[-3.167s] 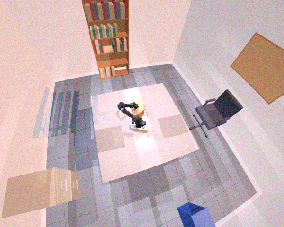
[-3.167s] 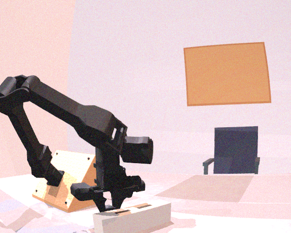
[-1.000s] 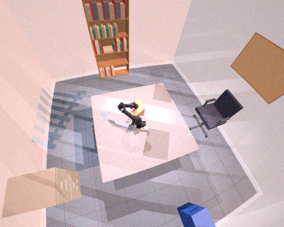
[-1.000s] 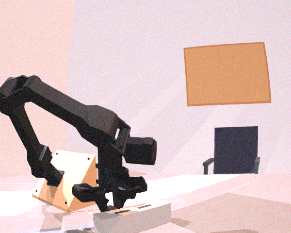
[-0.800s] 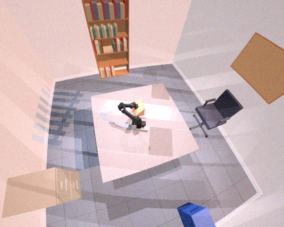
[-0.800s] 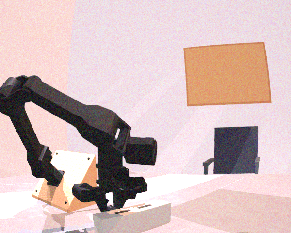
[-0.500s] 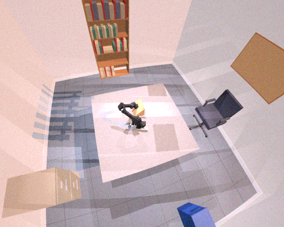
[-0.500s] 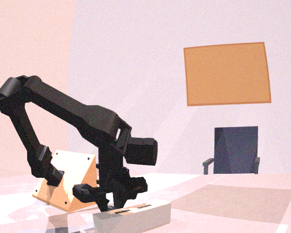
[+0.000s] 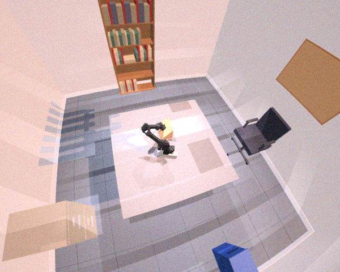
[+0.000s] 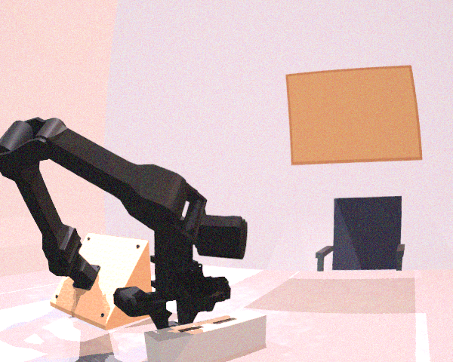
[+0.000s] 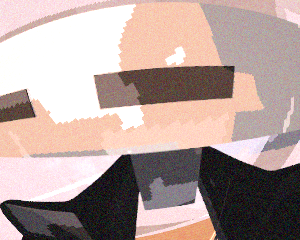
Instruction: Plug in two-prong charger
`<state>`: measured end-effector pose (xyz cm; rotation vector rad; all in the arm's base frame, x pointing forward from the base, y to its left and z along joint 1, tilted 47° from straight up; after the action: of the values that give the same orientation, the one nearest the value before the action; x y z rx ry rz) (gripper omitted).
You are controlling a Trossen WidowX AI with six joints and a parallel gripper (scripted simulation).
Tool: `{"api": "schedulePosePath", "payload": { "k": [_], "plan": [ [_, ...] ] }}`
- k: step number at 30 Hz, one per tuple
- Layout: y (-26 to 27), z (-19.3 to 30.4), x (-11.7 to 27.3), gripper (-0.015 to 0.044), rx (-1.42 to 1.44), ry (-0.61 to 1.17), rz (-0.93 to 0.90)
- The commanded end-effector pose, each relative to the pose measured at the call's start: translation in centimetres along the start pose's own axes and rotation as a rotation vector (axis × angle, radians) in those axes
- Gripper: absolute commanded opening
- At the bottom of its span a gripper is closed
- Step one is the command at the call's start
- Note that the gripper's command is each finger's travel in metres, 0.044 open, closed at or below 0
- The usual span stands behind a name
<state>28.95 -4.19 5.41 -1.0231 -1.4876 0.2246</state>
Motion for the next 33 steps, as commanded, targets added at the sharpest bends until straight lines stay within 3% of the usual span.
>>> {"api": "schedulePosePath", "payload": {
  "k": [1,33],
  "plan": [
    [-0.10,-1.45,0.09,0.0000,-0.037,-0.029,-0.007],
    [-0.12,-1.23,0.47,0.0000,-0.037,-0.029,-0.007]
  ]
}}
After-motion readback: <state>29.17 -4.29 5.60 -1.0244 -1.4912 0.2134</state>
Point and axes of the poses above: the point midway between the two fingers, 35 mm back from their tips, its own x axis back along the fingers, its own y axis across the jaws, z = x × y, the point moved 5 cm from there along x, back along the fingers, and after that the axes turned 4 degrees about -x, right-handed, at the moved point
